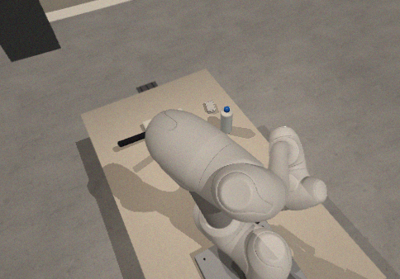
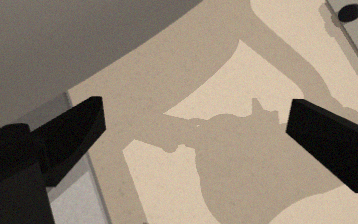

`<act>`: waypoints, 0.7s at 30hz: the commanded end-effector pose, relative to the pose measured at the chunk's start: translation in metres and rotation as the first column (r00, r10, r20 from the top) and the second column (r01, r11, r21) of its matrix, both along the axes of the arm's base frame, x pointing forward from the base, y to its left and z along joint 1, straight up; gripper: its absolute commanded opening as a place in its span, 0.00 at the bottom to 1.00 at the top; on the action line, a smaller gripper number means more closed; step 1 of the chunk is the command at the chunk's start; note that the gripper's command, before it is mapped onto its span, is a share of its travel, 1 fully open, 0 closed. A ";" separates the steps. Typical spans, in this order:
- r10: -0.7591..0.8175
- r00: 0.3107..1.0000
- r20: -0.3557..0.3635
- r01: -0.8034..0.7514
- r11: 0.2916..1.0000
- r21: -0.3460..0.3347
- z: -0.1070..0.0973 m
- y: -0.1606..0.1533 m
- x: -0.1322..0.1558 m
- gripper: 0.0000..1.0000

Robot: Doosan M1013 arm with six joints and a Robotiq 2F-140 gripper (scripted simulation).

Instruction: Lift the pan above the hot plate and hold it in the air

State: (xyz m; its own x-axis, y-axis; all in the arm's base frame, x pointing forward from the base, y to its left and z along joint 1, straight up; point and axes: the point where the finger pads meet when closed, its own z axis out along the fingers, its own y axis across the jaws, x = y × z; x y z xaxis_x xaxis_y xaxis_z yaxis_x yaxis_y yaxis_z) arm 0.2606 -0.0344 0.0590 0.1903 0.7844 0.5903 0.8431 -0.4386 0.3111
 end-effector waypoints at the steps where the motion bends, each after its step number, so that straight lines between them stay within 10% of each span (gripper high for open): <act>1: 0.000 1.000 0.001 0.000 1.000 0.000 0.000 0.000 0.000 1.00; 17: 0.000 1.000 0.001 0.000 1.000 0.000 0.000 0.000 0.000 1.00; 18: 0.000 1.000 0.001 0.000 1.000 0.000 0.000 0.000 0.000 0.41; 21: 0.003 1.000 0.011 -0.003 1.000 0.001 0.002 0.000 0.004 0.41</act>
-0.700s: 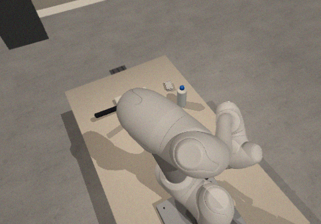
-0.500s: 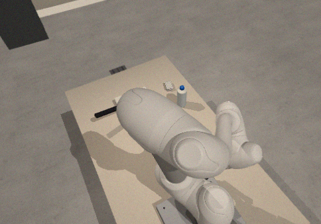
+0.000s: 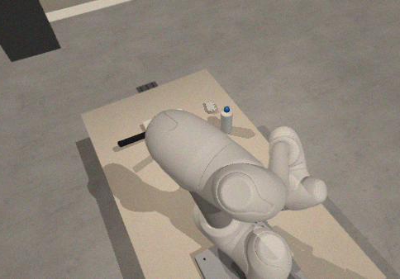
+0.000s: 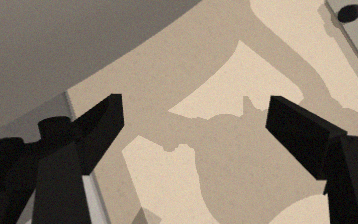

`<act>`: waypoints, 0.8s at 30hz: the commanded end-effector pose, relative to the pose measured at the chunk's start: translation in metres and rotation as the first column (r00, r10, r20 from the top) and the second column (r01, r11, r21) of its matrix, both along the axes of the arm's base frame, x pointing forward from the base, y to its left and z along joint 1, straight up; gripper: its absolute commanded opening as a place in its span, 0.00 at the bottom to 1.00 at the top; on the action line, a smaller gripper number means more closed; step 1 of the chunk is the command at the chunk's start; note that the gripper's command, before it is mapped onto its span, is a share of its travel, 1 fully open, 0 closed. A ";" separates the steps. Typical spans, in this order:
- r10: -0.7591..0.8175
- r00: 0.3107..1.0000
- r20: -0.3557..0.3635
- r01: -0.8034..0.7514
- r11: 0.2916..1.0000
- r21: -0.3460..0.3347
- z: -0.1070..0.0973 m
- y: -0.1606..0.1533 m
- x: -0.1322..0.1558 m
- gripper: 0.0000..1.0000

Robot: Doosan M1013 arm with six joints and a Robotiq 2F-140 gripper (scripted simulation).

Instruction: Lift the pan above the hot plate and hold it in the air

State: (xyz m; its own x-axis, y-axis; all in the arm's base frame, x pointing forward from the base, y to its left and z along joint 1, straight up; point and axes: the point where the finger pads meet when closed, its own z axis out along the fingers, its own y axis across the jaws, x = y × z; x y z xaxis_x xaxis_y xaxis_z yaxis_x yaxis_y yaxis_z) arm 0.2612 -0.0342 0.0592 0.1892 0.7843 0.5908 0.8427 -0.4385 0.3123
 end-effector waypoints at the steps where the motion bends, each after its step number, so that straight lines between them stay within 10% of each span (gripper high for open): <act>1: 0.006 1.000 0.019 -0.006 1.000 0.002 0.003 0.000 0.007 0.41; 24: 0.088 0.893 0.441 -0.103 0.995 0.010 0.085 0.027 0.165 0.41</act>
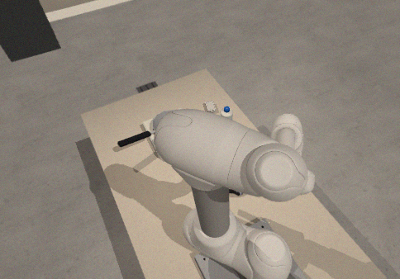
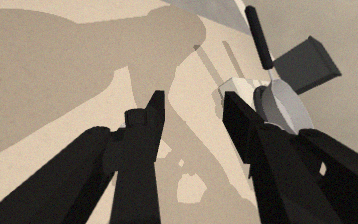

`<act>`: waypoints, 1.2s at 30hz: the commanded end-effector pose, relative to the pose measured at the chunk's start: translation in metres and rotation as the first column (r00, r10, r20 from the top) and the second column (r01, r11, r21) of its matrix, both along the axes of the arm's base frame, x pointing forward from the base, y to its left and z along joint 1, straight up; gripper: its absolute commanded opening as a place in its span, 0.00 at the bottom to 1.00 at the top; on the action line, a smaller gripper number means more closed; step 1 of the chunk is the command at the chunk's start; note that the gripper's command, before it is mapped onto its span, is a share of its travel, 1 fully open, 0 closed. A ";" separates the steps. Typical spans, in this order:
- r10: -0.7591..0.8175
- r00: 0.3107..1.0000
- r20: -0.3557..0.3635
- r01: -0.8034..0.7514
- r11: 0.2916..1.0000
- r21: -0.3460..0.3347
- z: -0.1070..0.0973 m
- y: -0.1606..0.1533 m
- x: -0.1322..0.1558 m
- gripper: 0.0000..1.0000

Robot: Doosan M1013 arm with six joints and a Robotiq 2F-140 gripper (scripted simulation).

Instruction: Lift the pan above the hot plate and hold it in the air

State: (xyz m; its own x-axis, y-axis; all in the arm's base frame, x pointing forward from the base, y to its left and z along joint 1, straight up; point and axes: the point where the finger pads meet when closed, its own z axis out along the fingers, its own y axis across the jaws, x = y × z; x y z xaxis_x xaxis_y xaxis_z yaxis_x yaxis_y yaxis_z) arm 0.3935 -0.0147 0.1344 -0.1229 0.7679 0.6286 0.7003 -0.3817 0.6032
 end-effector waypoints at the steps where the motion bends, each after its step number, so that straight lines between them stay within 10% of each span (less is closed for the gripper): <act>1: 0.008 0.996 0.084 -0.008 1.000 0.005 0.013 0.008 0.039 0.41; 36: -0.124 0.809 0.575 0.179 0.983 -0.041 0.087 0.078 0.268 0.41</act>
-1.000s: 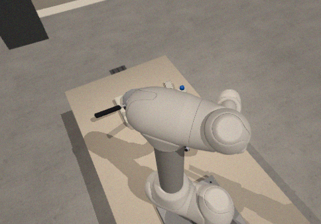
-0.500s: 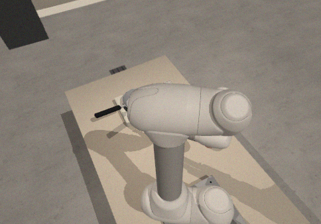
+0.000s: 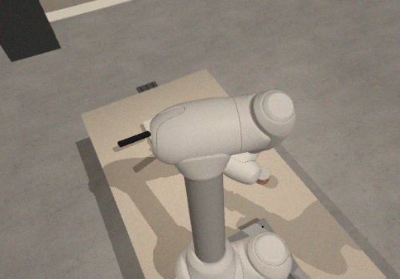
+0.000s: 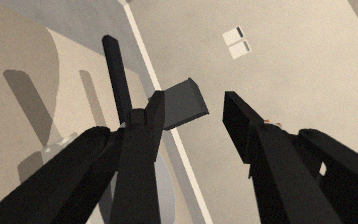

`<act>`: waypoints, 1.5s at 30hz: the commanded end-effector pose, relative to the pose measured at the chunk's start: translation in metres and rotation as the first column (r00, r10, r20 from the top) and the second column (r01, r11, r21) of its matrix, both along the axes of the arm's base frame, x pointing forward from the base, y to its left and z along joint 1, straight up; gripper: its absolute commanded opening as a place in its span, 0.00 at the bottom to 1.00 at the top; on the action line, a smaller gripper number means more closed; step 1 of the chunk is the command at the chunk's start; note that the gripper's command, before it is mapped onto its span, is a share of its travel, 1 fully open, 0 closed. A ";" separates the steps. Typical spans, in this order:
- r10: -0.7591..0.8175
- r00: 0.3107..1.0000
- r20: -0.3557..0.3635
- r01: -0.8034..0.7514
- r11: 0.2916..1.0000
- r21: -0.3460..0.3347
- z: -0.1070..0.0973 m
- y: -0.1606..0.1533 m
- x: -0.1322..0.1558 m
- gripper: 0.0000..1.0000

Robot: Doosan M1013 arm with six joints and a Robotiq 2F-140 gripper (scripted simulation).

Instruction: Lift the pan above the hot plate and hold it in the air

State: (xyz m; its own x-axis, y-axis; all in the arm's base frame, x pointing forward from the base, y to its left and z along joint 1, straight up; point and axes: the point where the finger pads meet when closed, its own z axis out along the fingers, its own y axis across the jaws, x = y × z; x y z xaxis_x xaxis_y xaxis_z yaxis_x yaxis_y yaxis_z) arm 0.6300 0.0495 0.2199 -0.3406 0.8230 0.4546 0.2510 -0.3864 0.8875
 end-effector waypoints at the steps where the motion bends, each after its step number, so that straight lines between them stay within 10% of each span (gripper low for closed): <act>1: -0.082 0.993 0.083 0.085 0.996 -0.029 0.000 0.018 0.038 0.41; 17: -0.281 0.944 0.173 0.313 0.929 -0.199 -0.048 0.079 0.093 0.41; 45: -0.288 0.942 0.175 0.321 0.924 -0.207 -0.067 0.081 0.094 0.41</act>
